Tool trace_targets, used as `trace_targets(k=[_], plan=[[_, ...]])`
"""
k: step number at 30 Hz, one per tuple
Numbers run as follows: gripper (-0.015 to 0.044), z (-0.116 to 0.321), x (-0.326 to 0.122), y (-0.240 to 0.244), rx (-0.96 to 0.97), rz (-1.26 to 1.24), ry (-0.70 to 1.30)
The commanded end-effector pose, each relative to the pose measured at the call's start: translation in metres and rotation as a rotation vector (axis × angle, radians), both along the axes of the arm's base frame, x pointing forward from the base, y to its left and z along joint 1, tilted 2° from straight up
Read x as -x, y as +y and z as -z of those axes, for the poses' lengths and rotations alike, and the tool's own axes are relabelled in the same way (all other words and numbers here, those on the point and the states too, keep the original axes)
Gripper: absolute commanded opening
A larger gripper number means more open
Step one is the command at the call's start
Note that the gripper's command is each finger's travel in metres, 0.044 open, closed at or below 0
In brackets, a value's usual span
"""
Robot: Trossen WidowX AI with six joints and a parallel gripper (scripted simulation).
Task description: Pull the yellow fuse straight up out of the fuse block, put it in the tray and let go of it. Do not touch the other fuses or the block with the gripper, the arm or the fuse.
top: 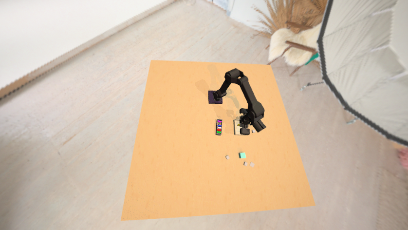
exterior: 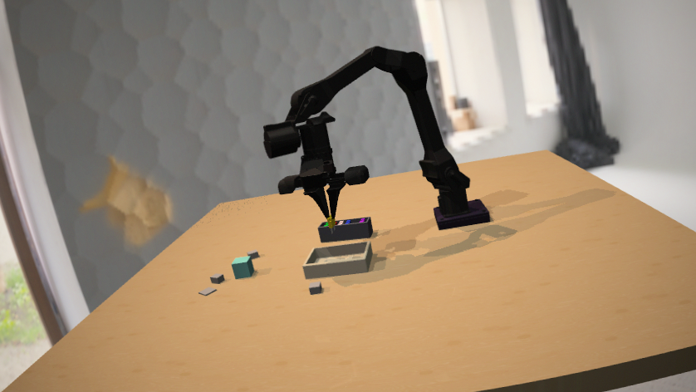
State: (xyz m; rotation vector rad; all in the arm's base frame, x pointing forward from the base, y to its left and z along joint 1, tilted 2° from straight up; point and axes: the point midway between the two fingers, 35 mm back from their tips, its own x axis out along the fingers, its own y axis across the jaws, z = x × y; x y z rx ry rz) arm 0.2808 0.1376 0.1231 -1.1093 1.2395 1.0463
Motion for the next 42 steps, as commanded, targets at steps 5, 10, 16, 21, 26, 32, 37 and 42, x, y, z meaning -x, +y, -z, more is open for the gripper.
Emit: trace_targets(k=[5,10,16,21,26,32,37,42], plan=[[0.0,0.002,0.003,0.035,0.002,0.001,0.001],[0.0,0.006,0.003,0.035,0.002,0.001,0.001],[0.0,0.016,0.002,0.035,0.002,0.001,0.001],[0.0,0.024,0.002,0.035,0.002,0.001,0.001],[0.0,0.032,0.001,0.035,0.002,0.001,0.001],[0.0,0.041,0.001,0.034,0.002,0.001,0.001],[0.0053,0.039,0.002,0.035,-0.001,-0.002,0.002],[0.0184,0.039,0.002,0.035,-0.001,-0.002,0.002]])
